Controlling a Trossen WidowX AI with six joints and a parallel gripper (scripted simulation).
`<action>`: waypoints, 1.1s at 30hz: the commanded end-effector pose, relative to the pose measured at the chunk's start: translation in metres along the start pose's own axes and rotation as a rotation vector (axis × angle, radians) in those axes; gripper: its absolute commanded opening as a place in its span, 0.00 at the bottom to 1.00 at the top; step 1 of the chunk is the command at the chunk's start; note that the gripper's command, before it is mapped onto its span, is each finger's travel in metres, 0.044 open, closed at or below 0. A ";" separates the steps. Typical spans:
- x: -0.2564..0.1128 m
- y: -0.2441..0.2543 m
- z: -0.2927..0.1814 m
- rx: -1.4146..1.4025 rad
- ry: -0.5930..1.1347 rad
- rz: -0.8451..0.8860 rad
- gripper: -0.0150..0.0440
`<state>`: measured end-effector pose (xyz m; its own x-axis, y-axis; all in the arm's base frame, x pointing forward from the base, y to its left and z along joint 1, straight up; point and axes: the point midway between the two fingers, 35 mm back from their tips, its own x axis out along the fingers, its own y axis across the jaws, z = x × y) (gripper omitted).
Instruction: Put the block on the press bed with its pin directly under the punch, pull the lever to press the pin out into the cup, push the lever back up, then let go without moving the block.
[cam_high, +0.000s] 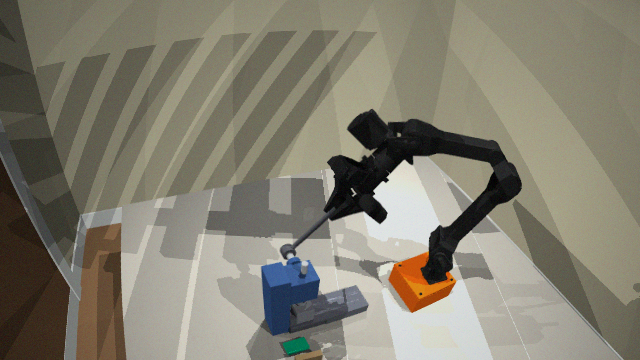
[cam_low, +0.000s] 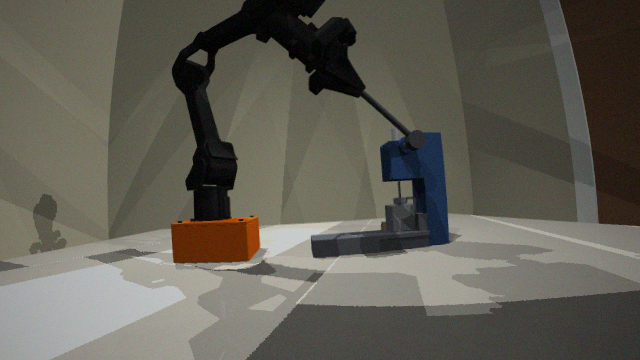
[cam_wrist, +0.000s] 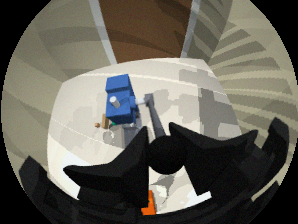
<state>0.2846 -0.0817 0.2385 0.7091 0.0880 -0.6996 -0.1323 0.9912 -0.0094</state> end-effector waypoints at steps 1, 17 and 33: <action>0.000 0.000 0.011 -0.005 -0.011 0.002 0.25; 0.003 0.000 0.034 -0.005 -0.013 0.002 0.25; 0.009 0.000 0.057 -0.005 -0.014 0.003 0.25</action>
<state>0.3234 -0.0759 0.2684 0.7144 0.0896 -0.6940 -0.1347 0.9908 -0.0108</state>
